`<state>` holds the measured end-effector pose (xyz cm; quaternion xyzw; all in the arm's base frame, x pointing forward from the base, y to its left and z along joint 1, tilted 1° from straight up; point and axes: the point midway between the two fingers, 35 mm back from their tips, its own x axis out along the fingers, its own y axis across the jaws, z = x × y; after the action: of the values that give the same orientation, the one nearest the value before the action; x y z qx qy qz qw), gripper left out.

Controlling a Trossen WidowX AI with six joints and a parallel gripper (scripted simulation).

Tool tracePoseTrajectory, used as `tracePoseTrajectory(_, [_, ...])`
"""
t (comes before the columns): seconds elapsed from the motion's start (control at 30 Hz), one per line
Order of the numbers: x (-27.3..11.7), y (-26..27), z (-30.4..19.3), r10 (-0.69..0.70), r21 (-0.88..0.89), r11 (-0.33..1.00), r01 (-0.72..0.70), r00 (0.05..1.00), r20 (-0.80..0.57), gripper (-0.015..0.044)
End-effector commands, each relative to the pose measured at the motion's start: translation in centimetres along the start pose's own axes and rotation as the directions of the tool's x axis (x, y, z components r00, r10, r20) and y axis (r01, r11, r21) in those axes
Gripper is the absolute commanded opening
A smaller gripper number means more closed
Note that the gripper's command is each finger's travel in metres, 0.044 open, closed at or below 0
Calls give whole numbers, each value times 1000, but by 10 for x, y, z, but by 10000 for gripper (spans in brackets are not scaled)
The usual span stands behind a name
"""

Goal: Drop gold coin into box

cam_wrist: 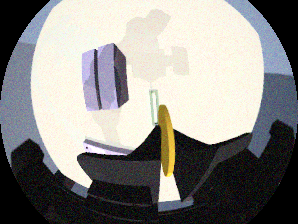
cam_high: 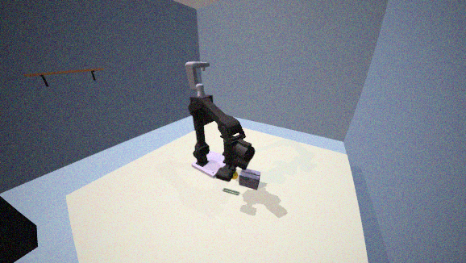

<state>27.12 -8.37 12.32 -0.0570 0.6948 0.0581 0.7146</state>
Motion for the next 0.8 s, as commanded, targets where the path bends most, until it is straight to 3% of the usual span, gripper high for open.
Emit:
tracePoseTrajectory(0.0, [0, 5, 7, -1, 2, 1000, 1, 1000, -5, 0])
tracePoseTrajectory(0.77, [-1, 48, 45, 3, 2, 1000, -3, 1000, -1, 0])
